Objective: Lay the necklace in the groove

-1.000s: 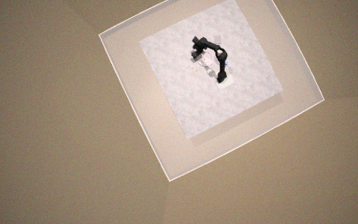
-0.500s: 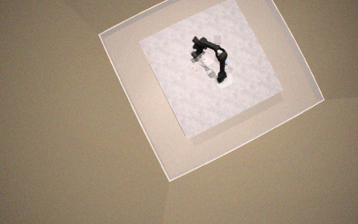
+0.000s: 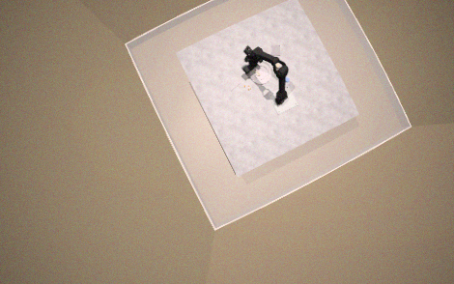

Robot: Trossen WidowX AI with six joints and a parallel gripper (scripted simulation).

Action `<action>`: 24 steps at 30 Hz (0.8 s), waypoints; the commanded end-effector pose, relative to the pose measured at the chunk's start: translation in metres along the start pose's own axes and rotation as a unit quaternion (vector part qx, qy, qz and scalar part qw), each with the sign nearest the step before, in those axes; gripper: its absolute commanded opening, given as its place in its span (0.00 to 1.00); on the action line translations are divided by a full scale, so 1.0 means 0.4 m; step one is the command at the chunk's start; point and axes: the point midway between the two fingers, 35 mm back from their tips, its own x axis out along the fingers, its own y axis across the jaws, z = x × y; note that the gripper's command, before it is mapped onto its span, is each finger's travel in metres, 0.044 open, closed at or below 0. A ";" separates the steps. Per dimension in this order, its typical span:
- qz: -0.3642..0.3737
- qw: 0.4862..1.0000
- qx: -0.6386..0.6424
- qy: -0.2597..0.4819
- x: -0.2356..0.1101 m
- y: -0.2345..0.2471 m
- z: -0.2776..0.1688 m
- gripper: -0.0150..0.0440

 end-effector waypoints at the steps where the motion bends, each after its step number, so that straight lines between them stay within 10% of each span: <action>1: 0.000 1.000 0.001 -0.001 -0.028 0.000 0.002 0.25; 24: -0.001 1.000 0.001 0.002 -0.054 -0.078 -0.088 0.25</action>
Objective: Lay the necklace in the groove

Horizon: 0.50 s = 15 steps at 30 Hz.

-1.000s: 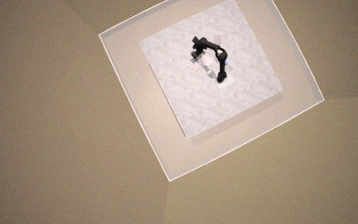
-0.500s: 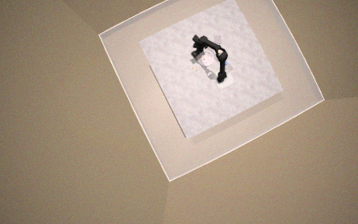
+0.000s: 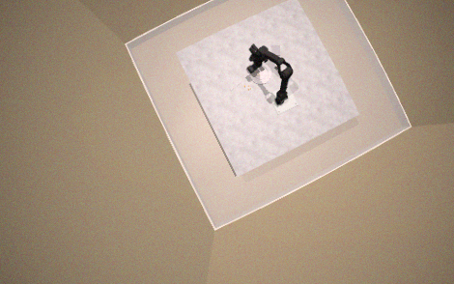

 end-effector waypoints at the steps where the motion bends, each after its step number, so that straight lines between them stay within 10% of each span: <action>1: 0.000 1.000 -0.001 -0.003 -0.003 -0.021 -0.026 0.25; 15: -0.001 1.000 -0.001 -0.003 0.032 -0.028 -0.035 0.25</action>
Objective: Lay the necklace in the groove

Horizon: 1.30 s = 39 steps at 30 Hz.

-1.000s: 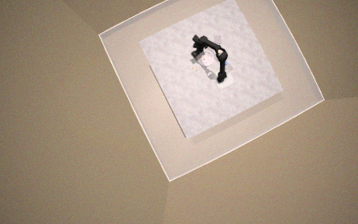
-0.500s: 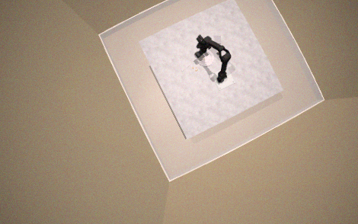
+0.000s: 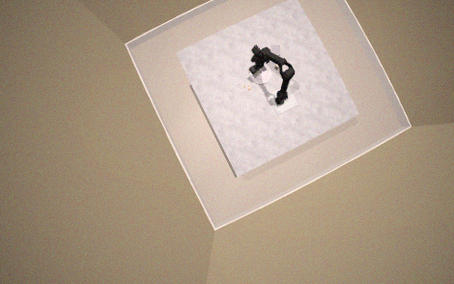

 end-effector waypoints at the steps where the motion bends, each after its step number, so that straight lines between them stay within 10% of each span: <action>1: 0.000 1.000 -0.001 0.001 0.019 -0.001 -0.002 0.25; 30: 0.000 1.000 -0.001 0.001 0.041 -0.001 -0.002 0.25; 39: 0.000 1.000 0.000 -0.005 0.031 -0.001 0.001 0.65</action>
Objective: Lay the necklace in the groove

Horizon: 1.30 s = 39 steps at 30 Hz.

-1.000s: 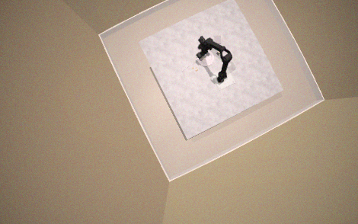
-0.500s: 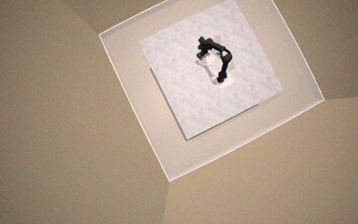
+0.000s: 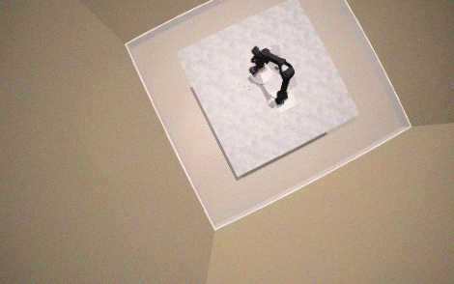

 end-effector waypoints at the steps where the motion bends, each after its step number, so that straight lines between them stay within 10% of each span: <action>1: 0.000 1.000 0.000 0.000 0.000 0.000 0.000 0.70; 8: 0.000 1.000 -0.001 0.003 -0.026 0.000 -0.001 1.00; 36: 0.000 1.000 -0.002 0.006 -0.052 0.000 -0.002 1.00; 39: 0.001 0.998 -0.057 0.005 -0.057 0.022 0.015 0.87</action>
